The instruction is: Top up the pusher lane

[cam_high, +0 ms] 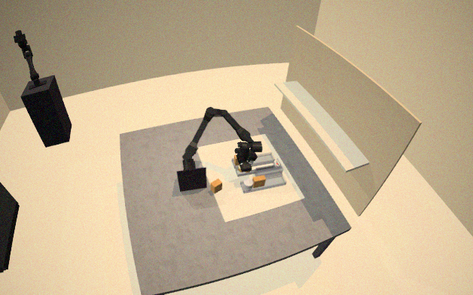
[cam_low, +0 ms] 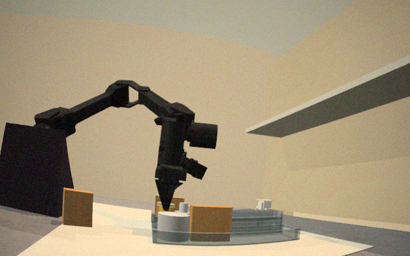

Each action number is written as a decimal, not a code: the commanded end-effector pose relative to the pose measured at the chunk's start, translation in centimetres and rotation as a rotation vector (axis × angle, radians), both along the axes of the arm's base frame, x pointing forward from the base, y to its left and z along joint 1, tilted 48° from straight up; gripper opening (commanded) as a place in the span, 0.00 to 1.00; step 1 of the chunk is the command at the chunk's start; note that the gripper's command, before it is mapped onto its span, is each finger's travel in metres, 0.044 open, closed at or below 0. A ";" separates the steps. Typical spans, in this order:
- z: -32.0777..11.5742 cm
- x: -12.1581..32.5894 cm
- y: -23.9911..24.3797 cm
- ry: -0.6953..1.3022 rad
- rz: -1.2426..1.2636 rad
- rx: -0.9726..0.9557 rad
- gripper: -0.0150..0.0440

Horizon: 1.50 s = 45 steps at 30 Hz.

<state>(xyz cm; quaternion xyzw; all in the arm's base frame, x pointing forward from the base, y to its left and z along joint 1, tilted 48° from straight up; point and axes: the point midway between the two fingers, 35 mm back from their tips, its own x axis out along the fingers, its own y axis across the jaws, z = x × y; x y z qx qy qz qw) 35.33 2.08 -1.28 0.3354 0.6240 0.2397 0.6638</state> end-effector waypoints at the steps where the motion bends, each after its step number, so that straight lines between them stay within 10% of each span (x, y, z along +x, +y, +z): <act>1: 0.2 0.7 -0.3 -0.026 -0.009 -0.003 0.25; 45: -0.7 0.8 0.8 -0.026 -0.009 -0.003 0.25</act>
